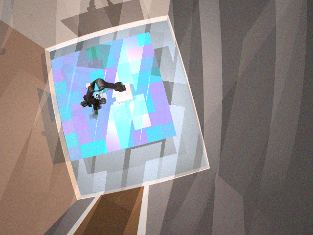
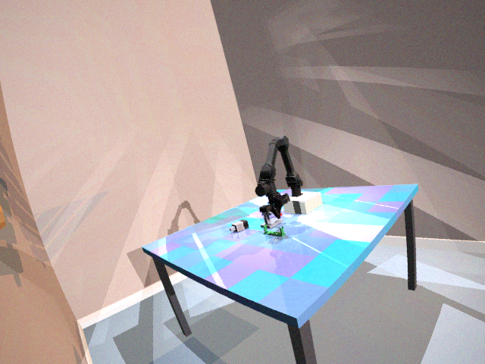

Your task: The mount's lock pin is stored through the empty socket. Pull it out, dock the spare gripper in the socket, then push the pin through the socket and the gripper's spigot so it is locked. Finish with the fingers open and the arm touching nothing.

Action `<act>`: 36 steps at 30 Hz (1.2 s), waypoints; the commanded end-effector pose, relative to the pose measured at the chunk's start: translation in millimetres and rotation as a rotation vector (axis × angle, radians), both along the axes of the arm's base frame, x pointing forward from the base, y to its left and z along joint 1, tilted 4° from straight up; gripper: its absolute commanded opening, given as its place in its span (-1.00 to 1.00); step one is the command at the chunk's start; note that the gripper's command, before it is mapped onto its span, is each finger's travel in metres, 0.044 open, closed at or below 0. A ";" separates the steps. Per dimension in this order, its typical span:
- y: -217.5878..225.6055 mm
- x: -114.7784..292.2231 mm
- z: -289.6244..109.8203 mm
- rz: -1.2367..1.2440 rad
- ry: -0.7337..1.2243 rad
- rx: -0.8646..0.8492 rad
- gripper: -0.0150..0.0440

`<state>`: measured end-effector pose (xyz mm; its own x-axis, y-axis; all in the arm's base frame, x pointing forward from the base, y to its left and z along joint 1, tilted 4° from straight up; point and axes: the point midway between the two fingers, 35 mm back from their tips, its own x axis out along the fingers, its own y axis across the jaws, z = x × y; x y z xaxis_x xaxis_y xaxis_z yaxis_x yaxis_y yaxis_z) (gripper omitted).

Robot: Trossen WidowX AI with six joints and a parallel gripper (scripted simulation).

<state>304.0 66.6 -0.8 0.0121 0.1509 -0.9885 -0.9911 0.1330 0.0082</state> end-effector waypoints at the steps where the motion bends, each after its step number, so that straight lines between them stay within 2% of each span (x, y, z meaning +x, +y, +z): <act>1: 4.2 0.6 2.8 0.006 -0.006 0.041 -0.49; 36: 28.0 4.5 7.8 0.008 -0.012 0.049 -0.49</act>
